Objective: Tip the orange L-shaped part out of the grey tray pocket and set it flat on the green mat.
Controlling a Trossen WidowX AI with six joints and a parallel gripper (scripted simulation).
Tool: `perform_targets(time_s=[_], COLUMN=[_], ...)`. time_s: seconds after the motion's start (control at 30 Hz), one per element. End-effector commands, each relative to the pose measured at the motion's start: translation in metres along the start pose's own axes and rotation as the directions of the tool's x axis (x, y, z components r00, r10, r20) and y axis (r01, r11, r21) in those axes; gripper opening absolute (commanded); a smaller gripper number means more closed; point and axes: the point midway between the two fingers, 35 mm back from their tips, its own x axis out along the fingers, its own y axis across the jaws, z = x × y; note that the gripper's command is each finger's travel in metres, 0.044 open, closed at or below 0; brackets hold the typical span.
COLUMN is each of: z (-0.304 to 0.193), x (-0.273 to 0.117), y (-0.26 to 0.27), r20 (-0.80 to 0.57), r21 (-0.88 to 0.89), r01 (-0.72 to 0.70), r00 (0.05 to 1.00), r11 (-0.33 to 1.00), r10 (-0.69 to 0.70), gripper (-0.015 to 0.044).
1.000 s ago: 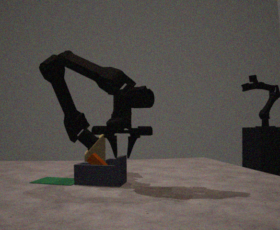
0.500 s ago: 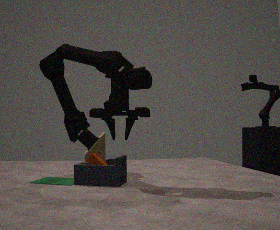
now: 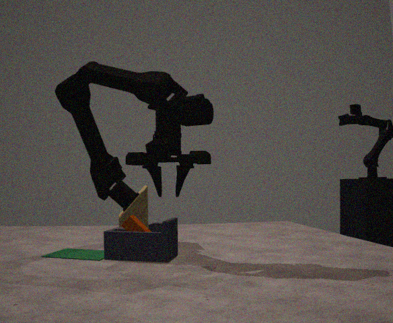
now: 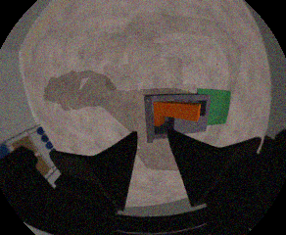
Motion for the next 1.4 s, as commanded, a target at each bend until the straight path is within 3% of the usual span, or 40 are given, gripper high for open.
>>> perform_targets(time_s=[0.0, 0.07, 0.17, 0.33, 0.53, 0.67, 0.73, 1.37], z=[0.0, 0.0, 0.001, 0.005, 0.009, 0.01, 0.01, 0.01], x=[0.0, 0.0, -0.001, -0.002, -0.004, -0.004, -0.004, 0.0], y=[0.0, 0.0, -0.004, -0.024, -0.052, -0.07, -0.076, -0.077], r20=[0.002, 0.002, 0.001, -0.002, -0.005, -0.008, -0.009, -0.009], r21=[-0.003, -0.003, -0.092, -0.473, -0.87, -0.99, -0.999, -1.0], r01=[-0.001, -0.001, 0.0, 0.0, -0.003, -0.007, -0.008, -0.009], r00=[1.0, 1.0, 1.0, 1.0, 1.0, 1.0, 1.0, 1.0], r11=[1.0, 1.0, 0.996, 0.881, 0.494, 0.141, 0.035, 0.003], r10=[0.001, 0.001, 0.0, -0.001, -0.003, -0.005, -0.006, -0.006], gripper=[0.018, 0.018, 0.0259, 0.028, 0.028, 0.028, 0.028, 0.028])
